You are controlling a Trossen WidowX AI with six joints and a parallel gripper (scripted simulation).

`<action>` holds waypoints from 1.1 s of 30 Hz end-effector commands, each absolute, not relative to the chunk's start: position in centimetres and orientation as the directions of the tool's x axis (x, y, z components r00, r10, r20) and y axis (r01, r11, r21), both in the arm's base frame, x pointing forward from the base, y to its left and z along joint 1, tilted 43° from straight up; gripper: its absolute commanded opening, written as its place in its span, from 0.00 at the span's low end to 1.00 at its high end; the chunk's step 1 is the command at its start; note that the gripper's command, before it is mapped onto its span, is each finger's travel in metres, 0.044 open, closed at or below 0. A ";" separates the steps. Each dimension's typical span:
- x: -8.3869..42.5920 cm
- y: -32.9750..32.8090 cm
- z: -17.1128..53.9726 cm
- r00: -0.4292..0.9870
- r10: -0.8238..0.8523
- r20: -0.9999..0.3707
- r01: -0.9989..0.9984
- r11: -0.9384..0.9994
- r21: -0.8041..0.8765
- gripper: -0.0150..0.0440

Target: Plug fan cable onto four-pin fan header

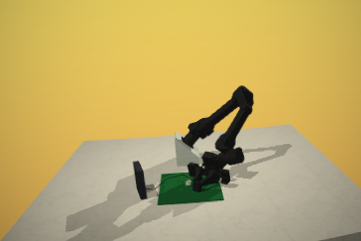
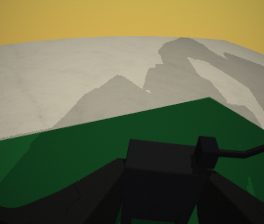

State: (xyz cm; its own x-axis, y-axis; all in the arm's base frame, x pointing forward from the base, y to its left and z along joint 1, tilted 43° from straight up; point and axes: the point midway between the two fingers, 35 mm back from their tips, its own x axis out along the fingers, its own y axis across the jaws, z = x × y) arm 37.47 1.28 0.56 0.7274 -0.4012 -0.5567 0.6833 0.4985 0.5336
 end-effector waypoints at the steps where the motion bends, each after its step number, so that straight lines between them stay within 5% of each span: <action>1: 37.5 1.2 0.6 0.727 -0.401 -0.557 0.683 0.498 0.534 0.25; 13: 37.5 1.2 0.6 0.727 -0.401 -0.557 0.683 0.498 0.534 0.25; 21: 37.5 1.3 0.6 0.727 -0.401 -0.557 0.683 0.498 0.534 0.60; 33: 37.5 1.3 0.6 0.727 -0.401 -0.557 0.683 0.498 0.534 0.60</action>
State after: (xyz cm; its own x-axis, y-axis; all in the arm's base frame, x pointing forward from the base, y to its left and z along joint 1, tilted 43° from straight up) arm 37.47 1.28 0.56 0.7274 -0.4011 -0.5568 0.6833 0.4985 0.5336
